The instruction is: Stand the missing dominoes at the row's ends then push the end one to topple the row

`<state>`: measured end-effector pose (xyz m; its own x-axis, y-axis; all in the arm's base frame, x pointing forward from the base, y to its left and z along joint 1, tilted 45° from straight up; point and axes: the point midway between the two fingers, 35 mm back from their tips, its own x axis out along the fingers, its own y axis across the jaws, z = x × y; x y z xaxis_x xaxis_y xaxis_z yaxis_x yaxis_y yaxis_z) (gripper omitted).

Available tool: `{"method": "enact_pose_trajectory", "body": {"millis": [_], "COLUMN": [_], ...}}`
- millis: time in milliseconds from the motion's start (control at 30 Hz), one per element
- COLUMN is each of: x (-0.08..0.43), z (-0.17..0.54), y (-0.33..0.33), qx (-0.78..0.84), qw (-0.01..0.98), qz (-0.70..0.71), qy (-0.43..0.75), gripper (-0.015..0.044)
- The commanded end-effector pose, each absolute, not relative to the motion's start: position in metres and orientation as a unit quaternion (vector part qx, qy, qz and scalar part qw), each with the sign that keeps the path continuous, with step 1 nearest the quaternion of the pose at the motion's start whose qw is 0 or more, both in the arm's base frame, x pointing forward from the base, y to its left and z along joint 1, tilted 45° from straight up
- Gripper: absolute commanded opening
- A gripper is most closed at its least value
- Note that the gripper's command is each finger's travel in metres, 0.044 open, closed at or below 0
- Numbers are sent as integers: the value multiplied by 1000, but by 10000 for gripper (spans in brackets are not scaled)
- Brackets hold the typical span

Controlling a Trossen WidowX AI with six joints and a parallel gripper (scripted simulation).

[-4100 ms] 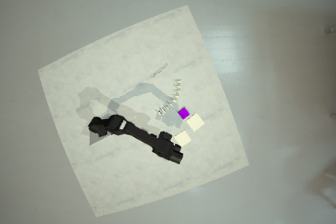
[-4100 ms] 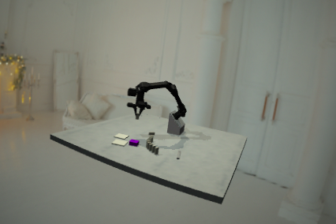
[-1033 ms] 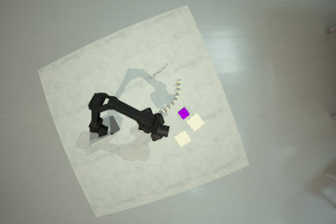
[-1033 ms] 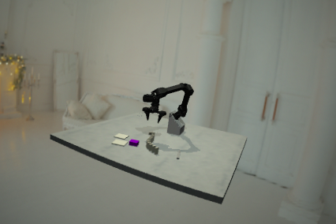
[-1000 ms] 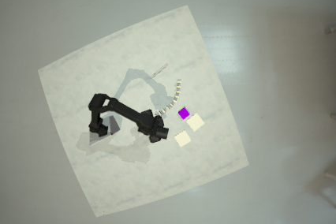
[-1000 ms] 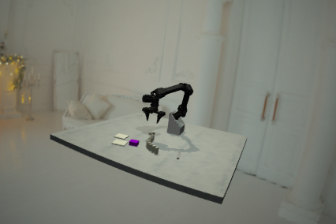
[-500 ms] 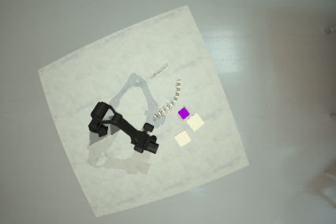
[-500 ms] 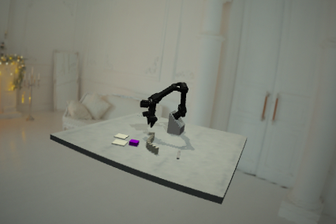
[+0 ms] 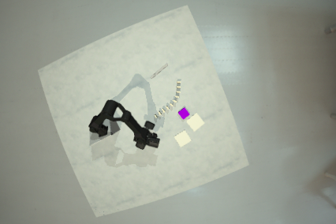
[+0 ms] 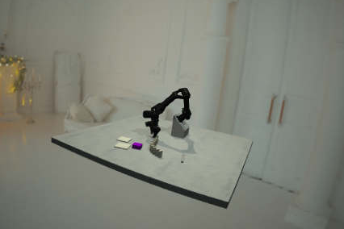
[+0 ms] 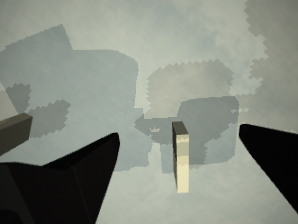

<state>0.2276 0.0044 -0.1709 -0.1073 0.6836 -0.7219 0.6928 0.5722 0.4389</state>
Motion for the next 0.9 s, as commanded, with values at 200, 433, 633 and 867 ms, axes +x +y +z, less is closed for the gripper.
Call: {"method": "enact_pose_trajectory", "body": {"millis": [200,433,633,867], "x": [223,223,223,223], "z": [-179,-179,-179,-179], "y": [13,13,13,13], "qx": [465,465,465,465], "qw": [476,476,476,476], "qz": [-6,-6,-6,-6], "qy": [747,747,747,747], "gripper": [440,335,177,23]}}
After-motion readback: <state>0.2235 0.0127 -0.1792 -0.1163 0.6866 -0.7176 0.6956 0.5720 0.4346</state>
